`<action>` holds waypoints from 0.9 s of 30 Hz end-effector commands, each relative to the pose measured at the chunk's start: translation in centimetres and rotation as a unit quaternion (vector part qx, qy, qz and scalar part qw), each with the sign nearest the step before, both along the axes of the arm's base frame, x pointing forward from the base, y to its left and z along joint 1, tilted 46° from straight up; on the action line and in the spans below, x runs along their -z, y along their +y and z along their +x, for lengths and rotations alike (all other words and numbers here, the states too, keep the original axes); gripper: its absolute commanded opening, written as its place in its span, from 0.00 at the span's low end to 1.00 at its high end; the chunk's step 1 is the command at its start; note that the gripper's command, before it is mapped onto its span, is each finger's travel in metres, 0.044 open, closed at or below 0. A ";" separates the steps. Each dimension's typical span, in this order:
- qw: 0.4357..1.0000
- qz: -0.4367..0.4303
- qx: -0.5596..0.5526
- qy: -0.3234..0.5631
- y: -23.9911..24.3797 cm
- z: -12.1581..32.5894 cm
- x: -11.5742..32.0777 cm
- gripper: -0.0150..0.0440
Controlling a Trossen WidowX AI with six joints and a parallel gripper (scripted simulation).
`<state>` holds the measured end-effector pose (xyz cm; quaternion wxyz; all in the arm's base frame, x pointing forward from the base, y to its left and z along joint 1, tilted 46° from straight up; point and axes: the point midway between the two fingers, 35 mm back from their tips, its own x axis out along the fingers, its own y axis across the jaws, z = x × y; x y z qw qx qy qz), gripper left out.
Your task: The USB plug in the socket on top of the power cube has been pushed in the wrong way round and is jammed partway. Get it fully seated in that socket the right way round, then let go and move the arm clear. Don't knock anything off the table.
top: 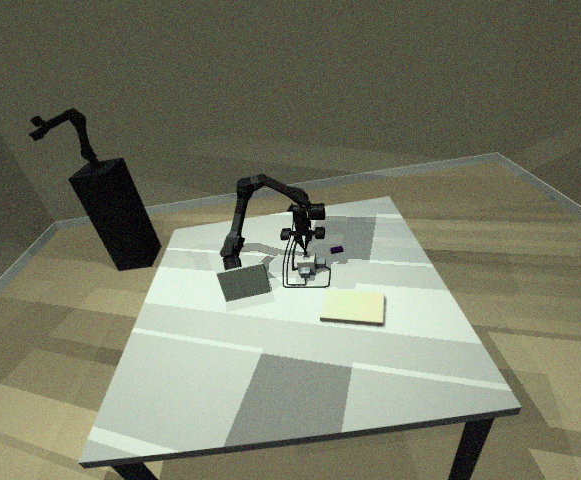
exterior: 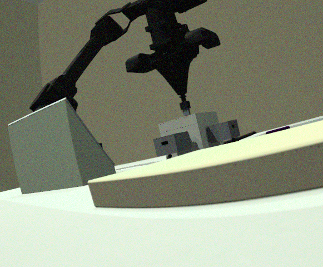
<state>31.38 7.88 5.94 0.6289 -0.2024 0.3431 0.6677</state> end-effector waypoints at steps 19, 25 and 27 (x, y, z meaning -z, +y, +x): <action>1.000 0.003 0.002 0.001 0.2 0.0 0.2 0.25; 1.000 0.003 0.002 0.001 0.3 0.0 0.2 0.25; 1.000 0.003 0.002 0.001 0.3 0.0 0.3 0.25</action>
